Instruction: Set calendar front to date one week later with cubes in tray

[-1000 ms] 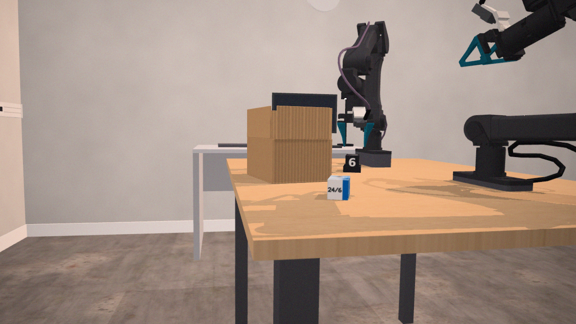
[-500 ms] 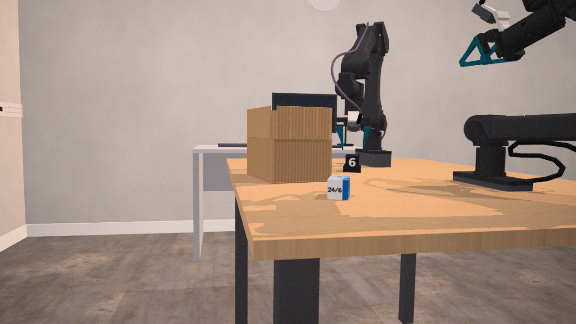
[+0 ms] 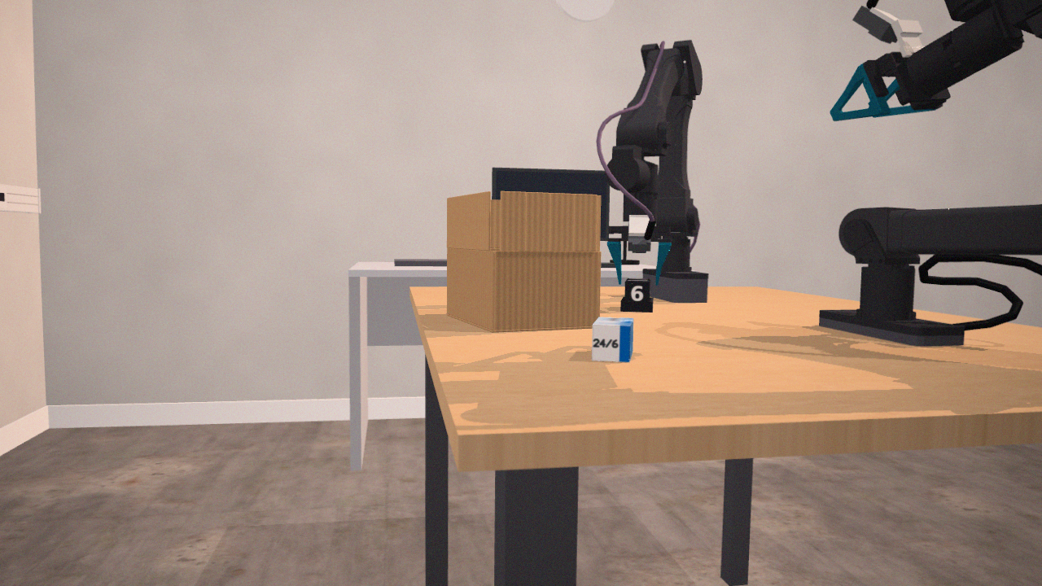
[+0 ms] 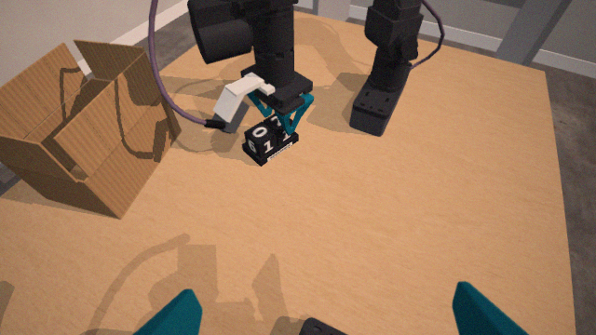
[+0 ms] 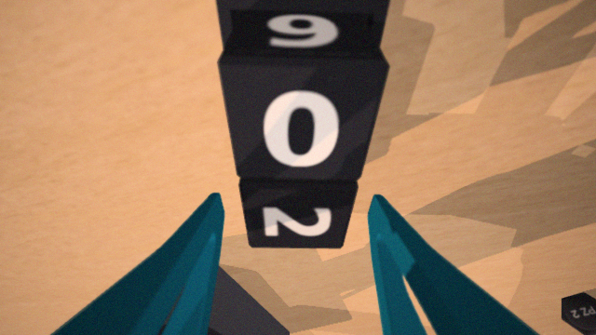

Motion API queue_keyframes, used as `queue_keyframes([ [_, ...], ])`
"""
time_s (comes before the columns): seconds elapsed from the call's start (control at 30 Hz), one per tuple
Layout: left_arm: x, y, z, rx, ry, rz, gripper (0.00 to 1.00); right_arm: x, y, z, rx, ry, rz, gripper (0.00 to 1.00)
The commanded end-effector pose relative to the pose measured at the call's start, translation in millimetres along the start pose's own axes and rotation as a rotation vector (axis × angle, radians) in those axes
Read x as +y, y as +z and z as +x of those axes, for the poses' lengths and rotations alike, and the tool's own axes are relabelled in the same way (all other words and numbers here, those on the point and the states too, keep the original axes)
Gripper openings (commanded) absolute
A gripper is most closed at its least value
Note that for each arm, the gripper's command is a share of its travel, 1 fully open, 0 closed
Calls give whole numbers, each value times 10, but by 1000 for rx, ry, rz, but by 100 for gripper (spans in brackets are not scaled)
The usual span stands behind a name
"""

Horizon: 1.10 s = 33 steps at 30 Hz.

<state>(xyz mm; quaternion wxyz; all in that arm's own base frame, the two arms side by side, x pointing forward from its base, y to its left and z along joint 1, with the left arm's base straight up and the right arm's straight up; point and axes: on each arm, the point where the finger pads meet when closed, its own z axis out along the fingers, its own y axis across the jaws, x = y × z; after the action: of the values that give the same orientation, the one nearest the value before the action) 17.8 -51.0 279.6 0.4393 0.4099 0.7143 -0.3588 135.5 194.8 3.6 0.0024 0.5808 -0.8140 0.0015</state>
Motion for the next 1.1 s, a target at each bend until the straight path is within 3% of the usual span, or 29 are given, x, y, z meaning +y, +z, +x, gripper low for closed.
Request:
queue_keyframes([
  [0.0, -12, 24, 47, 10, 10, 9, 100, 3, 82, -8, -6, 10, -3, 64],
  [0.33, -12, 24, 47, 10, 10, 9, 100, 3, 172, -7, -6, 10, -3, 64],
  [0.37, -12, 24, 47, 10, 10, 9, 100, 3, 172, -7, -6, 10, -3, 55],
  [0.47, -12, 24, 47, 10, 10, 9, 100, 3, 172, -7, -6, 9, -3, 51],
  [0.6, -12, 24, 47, 10, 10, 9, 100, 3, 172, -7, -6, 9, -3, 51],
  [0.93, -12, 24, 47, 10, 10, 9, 100, -7, 128, -29, -12, 3, 2, 34],
  [1.07, -12, 24, 47, 10, 10, 9, 100, -7, 128, -29, -12, 3, 2, 33],
])
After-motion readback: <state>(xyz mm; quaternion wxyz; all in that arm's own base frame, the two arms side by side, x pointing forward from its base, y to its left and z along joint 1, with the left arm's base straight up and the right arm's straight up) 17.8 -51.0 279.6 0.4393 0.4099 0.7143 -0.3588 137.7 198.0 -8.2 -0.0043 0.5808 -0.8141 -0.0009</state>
